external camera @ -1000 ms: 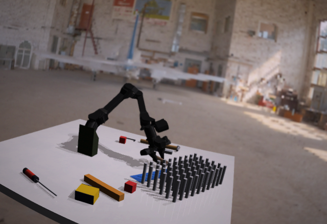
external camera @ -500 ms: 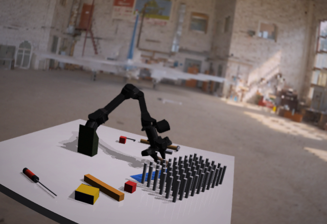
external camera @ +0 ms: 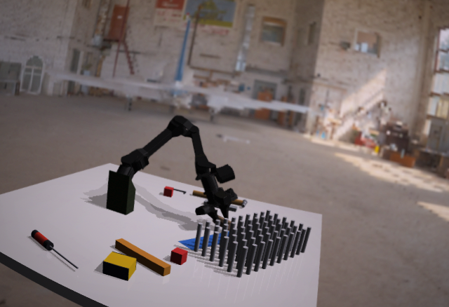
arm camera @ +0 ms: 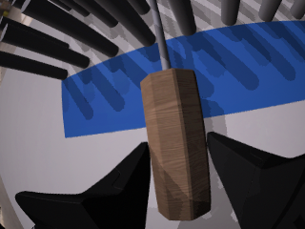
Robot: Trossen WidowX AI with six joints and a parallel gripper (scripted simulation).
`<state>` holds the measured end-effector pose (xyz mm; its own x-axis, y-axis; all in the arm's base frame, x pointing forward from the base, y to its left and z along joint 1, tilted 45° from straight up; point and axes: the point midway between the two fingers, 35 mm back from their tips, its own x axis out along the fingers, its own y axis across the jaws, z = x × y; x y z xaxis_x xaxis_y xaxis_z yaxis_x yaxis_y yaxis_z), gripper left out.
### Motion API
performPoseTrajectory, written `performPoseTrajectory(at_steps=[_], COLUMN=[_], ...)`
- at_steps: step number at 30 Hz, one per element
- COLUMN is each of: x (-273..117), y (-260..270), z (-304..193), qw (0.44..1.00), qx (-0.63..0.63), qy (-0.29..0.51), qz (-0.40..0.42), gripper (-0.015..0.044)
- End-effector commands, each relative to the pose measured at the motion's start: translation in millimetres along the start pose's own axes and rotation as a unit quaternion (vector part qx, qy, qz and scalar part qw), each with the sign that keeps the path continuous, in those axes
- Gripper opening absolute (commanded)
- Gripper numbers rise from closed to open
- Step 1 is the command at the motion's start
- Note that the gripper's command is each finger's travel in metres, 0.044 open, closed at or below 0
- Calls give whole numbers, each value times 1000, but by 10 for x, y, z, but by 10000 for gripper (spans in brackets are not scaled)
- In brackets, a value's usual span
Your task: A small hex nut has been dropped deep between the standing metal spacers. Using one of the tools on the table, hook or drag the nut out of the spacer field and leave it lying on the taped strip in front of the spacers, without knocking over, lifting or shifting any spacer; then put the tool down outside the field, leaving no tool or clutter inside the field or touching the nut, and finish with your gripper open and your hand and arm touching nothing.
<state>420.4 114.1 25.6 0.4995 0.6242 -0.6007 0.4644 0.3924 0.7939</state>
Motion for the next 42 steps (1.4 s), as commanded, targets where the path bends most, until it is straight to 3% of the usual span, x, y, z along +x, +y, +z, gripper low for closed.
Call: performPoseTrajectory(at_steps=[1,42], x=[29,103], y=[-4,-63], z=[-4,-168], qw=[1000,1000], qx=[-3,0], qy=[1,1], qz=[1,0], gripper=[0,0])
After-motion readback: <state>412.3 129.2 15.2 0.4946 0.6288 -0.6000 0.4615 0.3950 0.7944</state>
